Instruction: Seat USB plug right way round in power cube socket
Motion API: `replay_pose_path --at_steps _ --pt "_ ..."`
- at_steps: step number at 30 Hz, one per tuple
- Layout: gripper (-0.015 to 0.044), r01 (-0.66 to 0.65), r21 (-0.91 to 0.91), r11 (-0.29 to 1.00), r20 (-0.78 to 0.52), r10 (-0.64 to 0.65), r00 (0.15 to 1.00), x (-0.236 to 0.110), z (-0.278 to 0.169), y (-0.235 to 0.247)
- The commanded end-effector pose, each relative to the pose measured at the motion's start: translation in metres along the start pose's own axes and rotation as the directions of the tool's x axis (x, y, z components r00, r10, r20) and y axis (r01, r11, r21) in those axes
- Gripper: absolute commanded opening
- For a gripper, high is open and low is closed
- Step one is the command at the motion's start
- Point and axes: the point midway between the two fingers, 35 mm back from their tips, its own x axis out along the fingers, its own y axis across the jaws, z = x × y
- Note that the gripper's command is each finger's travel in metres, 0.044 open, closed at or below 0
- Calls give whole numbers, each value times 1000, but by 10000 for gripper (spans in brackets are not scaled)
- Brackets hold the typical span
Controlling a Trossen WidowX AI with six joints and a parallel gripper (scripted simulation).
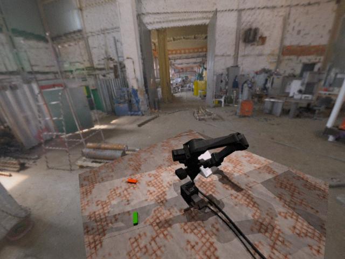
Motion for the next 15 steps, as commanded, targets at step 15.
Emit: replay_pose_path --at_steps 15 --pt "0 -1 -109 994 1 1 1000 -5 0 0"
